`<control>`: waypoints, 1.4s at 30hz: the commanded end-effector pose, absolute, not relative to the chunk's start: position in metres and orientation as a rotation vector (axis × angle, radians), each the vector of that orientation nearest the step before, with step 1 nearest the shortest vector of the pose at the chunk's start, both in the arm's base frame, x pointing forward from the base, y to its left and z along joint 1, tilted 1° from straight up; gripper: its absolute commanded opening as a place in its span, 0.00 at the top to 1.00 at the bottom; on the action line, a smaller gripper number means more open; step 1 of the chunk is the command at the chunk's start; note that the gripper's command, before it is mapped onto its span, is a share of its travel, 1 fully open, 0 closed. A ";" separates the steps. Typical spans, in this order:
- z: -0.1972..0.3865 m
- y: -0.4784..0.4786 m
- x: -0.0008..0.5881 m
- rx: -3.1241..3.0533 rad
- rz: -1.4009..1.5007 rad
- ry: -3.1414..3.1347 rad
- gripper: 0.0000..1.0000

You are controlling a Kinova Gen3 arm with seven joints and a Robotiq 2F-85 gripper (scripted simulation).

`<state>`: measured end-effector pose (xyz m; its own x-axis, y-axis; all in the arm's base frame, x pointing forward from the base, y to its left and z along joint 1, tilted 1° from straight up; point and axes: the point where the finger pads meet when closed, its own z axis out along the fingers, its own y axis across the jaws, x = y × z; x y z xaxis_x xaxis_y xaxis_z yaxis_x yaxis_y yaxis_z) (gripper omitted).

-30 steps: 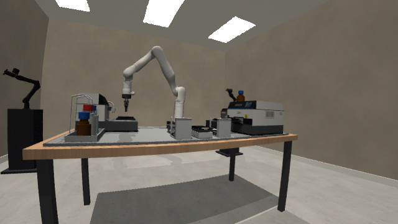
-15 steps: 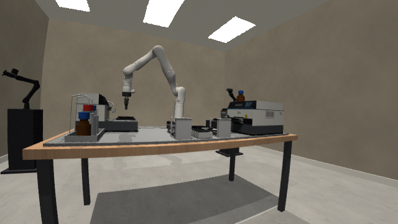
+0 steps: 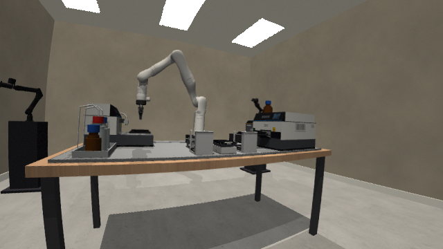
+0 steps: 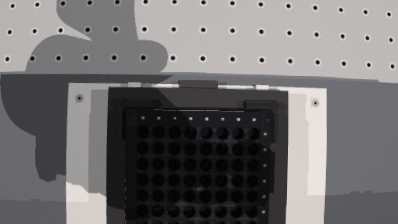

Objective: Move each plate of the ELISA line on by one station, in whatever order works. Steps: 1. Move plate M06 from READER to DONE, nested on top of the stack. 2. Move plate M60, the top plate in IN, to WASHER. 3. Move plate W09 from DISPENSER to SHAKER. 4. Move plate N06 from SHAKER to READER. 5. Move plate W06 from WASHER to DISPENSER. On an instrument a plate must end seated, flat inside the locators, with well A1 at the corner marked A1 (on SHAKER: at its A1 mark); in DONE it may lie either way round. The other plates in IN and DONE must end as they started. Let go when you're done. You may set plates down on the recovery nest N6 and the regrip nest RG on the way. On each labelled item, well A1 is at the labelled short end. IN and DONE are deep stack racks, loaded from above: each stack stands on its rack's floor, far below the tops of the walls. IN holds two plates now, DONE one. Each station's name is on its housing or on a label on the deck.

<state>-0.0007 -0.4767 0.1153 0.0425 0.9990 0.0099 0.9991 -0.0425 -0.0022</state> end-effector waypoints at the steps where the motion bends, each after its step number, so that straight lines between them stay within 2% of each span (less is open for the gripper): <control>1: 0.121 -0.477 -0.001 -2.263 -0.007 -2.169 0.00; 32: 0.148 -0.477 -0.001 -2.263 -0.007 -2.169 0.00; 42: 0.149 -0.451 0.001 -2.263 -0.007 -2.169 0.00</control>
